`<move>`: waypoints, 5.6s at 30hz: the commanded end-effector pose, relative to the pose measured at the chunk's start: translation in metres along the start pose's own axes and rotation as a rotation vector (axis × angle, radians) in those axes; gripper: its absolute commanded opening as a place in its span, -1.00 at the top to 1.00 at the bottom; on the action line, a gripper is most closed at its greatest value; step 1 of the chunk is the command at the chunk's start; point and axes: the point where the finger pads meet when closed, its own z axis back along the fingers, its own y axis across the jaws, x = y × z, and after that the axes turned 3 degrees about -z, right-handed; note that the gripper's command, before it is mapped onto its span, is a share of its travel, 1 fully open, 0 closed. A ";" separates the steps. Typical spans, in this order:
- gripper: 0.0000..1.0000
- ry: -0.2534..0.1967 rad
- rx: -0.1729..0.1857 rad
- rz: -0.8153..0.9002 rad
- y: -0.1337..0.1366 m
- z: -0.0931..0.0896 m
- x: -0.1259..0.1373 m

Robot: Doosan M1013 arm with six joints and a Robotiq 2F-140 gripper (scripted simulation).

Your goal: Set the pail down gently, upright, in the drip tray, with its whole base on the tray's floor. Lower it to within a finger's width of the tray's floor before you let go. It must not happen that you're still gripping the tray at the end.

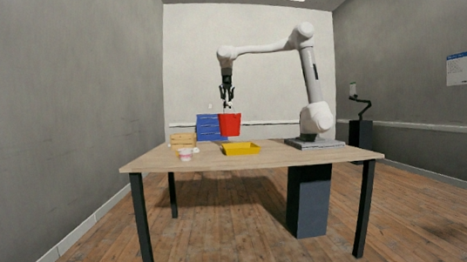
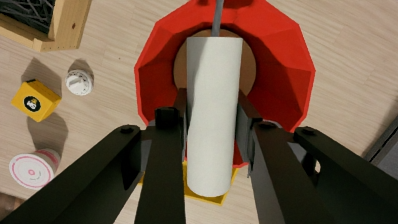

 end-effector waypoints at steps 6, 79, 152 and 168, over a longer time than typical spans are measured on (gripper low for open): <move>0.80 0.000 -0.002 0.000 -0.003 0.001 0.020; 0.80 0.000 -0.002 0.000 -0.023 0.001 0.189; 0.80 0.000 -0.002 0.000 -0.026 0.001 0.218; 0.80 0.000 -0.002 0.000 -0.026 0.001 0.218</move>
